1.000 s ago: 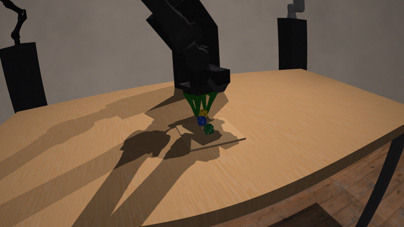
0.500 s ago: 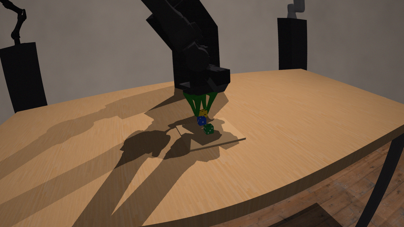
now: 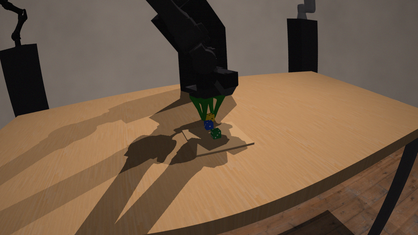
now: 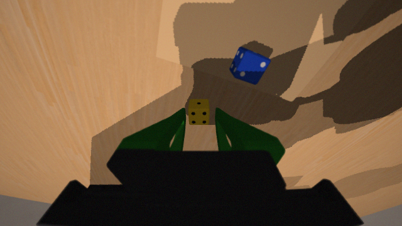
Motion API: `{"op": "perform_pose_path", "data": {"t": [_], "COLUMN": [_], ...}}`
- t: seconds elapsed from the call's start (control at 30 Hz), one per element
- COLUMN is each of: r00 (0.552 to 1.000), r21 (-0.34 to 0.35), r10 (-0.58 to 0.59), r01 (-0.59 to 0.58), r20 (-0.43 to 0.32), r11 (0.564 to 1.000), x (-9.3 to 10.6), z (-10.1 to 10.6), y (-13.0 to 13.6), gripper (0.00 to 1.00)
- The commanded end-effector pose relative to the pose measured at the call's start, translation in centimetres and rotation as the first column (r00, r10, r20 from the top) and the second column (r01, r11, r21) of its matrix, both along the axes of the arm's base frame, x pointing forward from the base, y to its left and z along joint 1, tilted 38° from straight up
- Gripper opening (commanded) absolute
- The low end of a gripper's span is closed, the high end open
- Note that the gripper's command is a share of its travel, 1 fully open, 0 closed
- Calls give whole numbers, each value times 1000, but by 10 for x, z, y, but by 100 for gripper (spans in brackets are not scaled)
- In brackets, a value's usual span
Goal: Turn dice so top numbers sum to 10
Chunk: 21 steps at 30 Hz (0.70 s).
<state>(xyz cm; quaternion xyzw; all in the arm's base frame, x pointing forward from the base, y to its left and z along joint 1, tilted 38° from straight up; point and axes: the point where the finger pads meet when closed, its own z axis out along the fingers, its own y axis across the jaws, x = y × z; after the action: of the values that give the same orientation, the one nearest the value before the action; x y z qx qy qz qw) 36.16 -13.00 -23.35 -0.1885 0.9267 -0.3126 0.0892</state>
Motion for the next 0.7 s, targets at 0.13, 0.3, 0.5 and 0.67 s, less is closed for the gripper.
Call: {"op": "perform_pose_path", "data": {"t": [0.13, 0.3, 0.5, 0.67], "r00": [1000, 1000, 1000, 1000], "r21": [-3, -3, -3, -3], "r10": [26, 26, 26, 26], "r01": [-26, -26, -26, -26], "r20": [9, 9, 9, 9], "r11": [1000, 1000, 1000, 1000], "x": [6, 6, 6, 6], "z": [0, 0, 0, 0], "y": [5, 5, 5, 5], "gripper": [15, 15, 15, 15]}}
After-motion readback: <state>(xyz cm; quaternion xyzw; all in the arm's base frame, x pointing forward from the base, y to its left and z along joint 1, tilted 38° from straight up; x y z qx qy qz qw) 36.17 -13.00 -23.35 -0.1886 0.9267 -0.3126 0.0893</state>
